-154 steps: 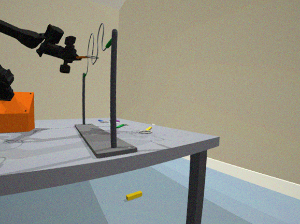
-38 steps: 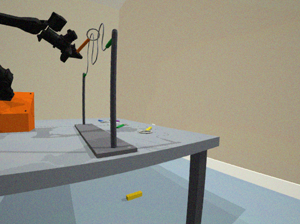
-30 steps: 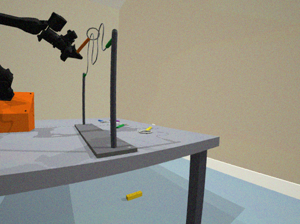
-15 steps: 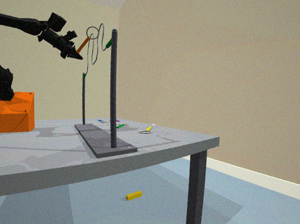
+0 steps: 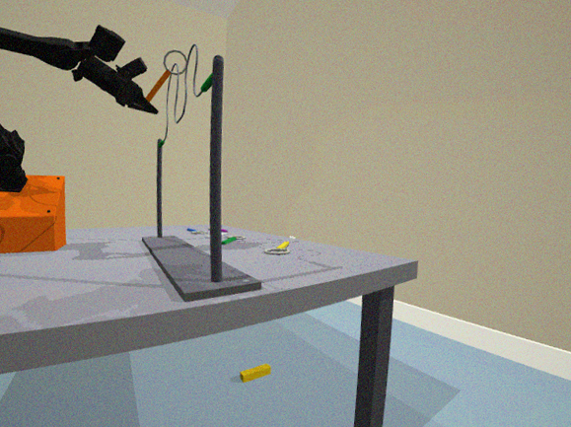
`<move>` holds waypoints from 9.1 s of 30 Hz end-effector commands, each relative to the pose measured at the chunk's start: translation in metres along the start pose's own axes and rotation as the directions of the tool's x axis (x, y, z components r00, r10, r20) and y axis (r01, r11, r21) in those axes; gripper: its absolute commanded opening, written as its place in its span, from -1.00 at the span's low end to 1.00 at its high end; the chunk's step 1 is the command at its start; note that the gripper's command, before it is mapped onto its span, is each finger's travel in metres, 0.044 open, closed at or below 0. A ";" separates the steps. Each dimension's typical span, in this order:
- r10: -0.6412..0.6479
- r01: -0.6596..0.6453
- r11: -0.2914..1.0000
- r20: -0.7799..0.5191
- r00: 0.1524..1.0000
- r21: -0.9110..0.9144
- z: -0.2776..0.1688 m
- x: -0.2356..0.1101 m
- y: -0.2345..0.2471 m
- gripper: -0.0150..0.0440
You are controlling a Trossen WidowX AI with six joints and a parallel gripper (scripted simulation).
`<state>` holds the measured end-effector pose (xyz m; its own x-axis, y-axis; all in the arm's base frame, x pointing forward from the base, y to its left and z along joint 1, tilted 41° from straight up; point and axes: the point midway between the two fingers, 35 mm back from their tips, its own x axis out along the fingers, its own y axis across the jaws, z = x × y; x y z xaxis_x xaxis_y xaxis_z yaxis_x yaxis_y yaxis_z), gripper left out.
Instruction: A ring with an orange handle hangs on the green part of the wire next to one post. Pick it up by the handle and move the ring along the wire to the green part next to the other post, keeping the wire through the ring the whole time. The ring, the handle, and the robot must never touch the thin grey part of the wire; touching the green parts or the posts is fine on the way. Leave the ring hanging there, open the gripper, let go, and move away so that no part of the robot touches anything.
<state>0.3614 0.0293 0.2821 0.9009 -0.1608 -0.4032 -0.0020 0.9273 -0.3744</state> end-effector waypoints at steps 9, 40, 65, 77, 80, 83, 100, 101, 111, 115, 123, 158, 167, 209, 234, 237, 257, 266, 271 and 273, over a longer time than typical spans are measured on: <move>-0.070 0.071 0.989 0.015 0.997 -0.131 -0.003 0.001 -0.006 -1.00; -0.231 0.257 0.855 0.114 0.966 -0.450 0.002 0.001 -0.022 -1.00; -0.323 0.390 0.650 0.228 0.919 -0.652 0.011 -0.002 -0.034 -1.00; -0.353 0.444 0.527 0.289 0.890 -0.725 0.015 -0.004 -0.038 -1.00; -0.358 0.457 0.494 0.305 0.882 -0.740 0.017 -0.005 -0.039 -1.00; -0.363 0.468 0.460 0.321 0.874 -0.754 0.018 -0.005 -0.040 -1.00; -0.379 0.524 0.259 0.414 0.828 -0.811 0.026 -0.009 -0.044 -1.00; -0.379 0.527 0.247 0.419 0.825 -0.813 0.026 -0.009 -0.044 -1.00; -0.377 0.549 0.122 0.474 0.796 -0.827 0.031 -0.012 -0.045 -1.00; -0.374 0.557 0.071 0.495 0.784 -0.828 0.033 -0.013 -0.046 -1.00; -0.365 0.567 -0.030 0.537 0.761 -0.823 0.037 -0.015 -0.046 -1.00; -0.269 0.553 -0.455 0.700 0.661 -0.698 0.054 -0.024 -0.042 -1.00; -0.232 0.534 -0.552 0.734 0.639 -0.640 0.058 -0.027 -0.040 -1.00; -0.214 0.522 -0.605 0.753 0.622 -0.602 0.039 -0.014 -0.064 -1.00; -0.348 0.575 -0.083 0.564 0.749 -0.814 -0.037 0.033 -0.095 -1.00; -0.313 0.572 -0.001 0.543 0.779 -0.821 -0.045 0.045 -0.097 -1.00; -0.305 0.472 0.474 0.364 0.880 -0.743 -0.116 0.081 -0.074 -1.00; -0.276 0.397 0.652 0.286 0.918 -0.645 -0.143 0.093 -0.052 -1.00; -0.253 0.353 0.733 0.249 0.935 -0.581 -0.156 0.098 -0.038 -1.00; -0.244 0.336 0.761 0.235 0.941 -0.555 -0.160 0.100 -0.032 -1.00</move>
<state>0.3843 -0.0743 0.1303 0.9526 -0.2972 -0.0655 0.0680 0.4177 -0.9060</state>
